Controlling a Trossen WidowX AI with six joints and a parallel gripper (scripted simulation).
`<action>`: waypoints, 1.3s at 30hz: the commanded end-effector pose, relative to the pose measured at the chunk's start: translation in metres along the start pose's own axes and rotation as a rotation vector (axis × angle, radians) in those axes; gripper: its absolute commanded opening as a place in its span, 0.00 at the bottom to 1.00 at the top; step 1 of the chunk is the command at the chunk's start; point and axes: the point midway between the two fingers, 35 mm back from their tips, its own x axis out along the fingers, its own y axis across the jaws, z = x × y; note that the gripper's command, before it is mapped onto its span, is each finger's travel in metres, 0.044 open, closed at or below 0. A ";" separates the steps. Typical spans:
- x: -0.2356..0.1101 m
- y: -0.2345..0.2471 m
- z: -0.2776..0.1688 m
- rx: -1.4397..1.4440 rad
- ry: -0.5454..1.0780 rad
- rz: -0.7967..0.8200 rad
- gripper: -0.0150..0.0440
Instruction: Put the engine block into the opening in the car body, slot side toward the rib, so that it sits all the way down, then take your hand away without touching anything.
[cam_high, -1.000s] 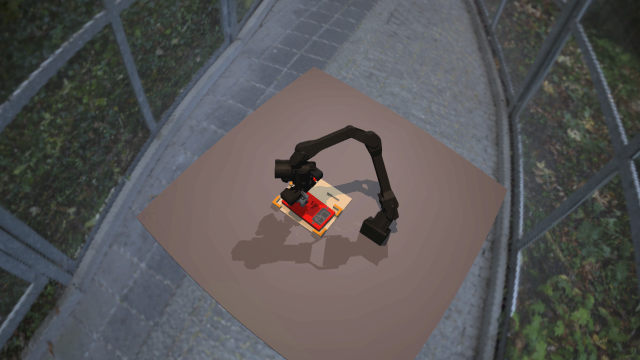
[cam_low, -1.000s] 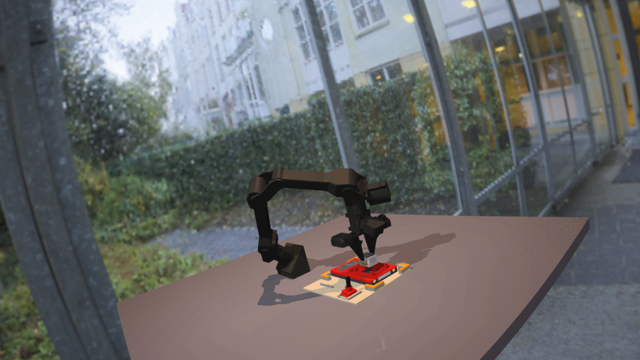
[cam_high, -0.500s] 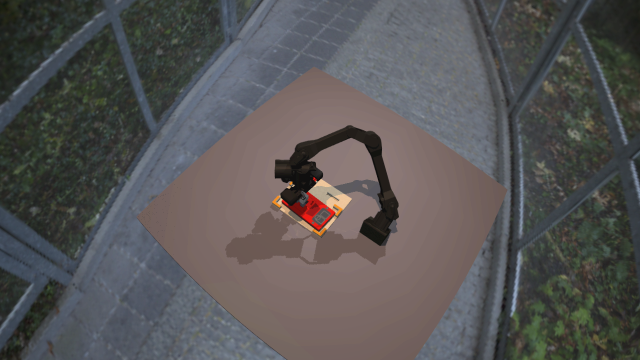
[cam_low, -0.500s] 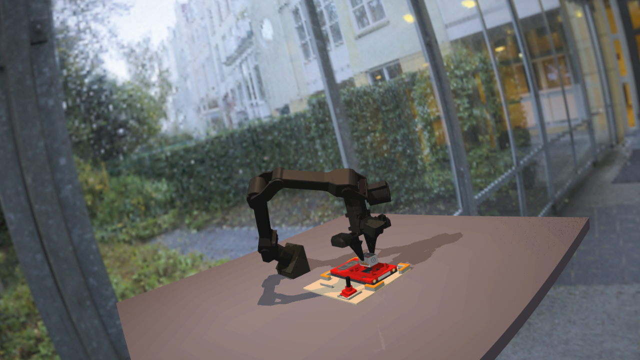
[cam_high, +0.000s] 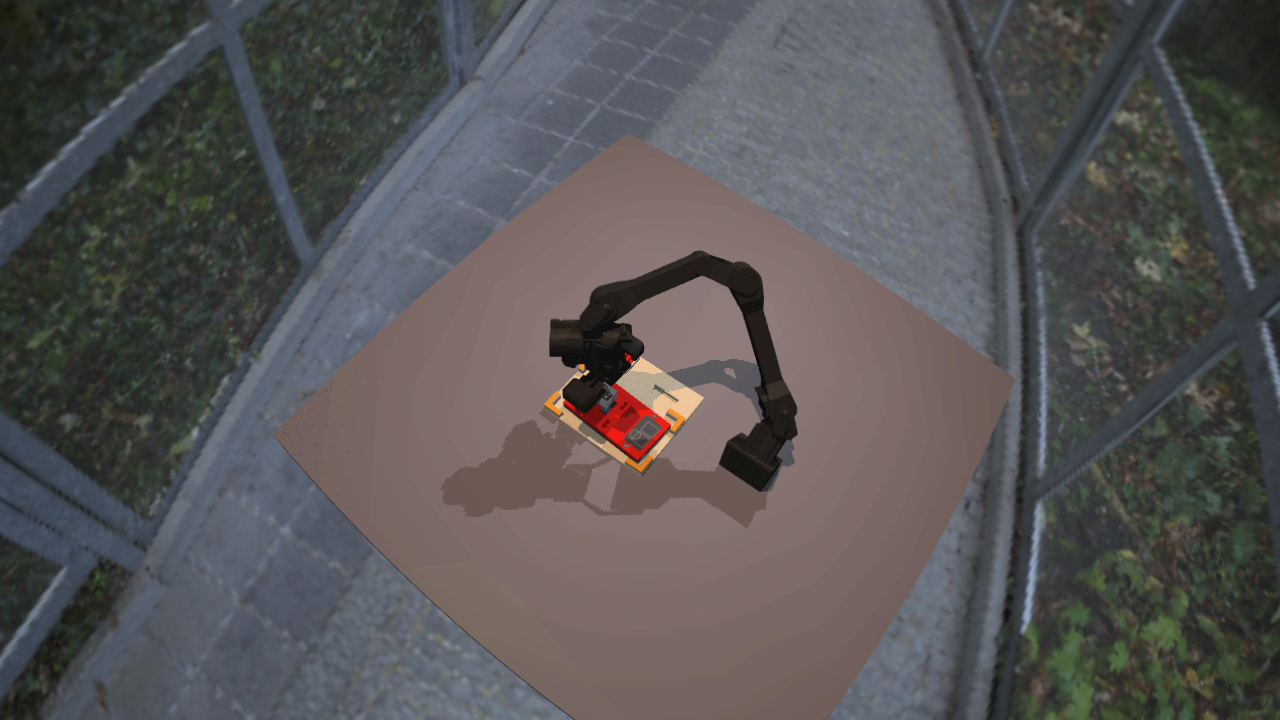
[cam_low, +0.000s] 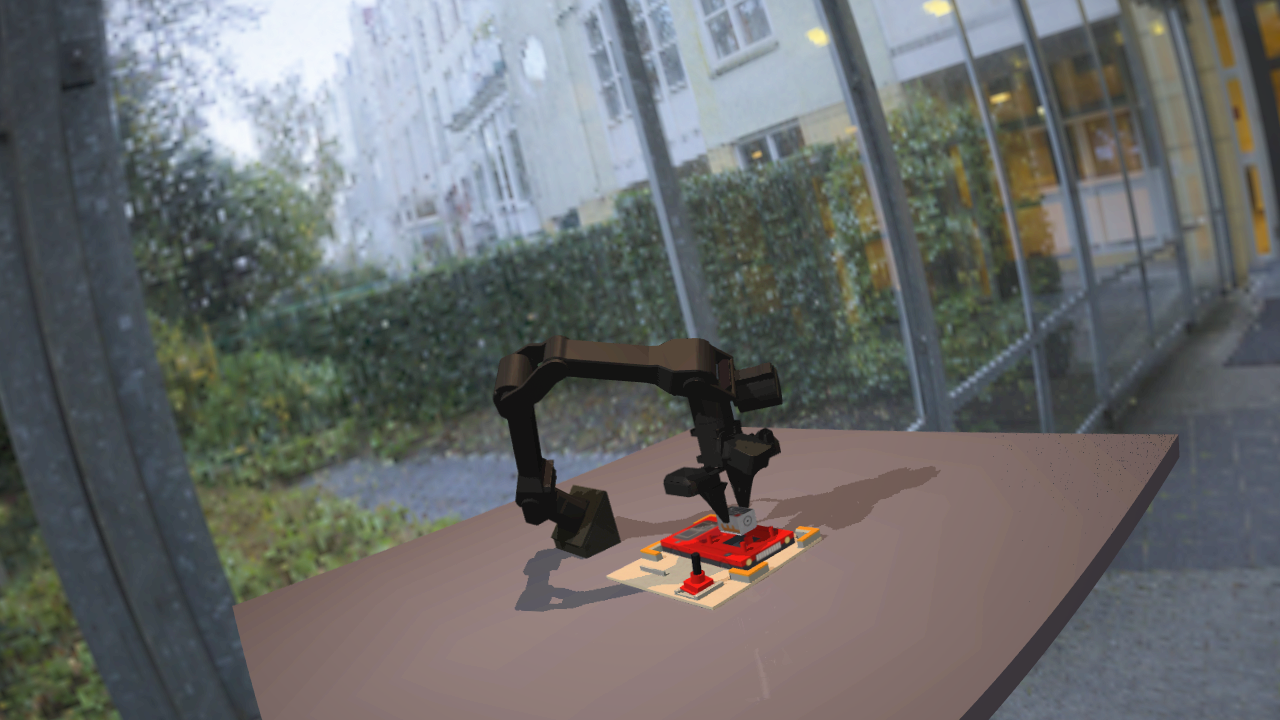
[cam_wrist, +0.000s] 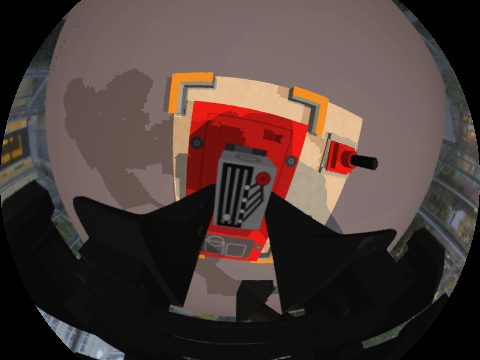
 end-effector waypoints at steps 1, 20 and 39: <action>0.001 0.001 -0.001 0.073 0.002 0.003 0.52; 0.005 0.000 -0.001 0.030 0.002 0.003 0.52; 0.008 0.001 -0.001 0.044 0.002 0.002 0.52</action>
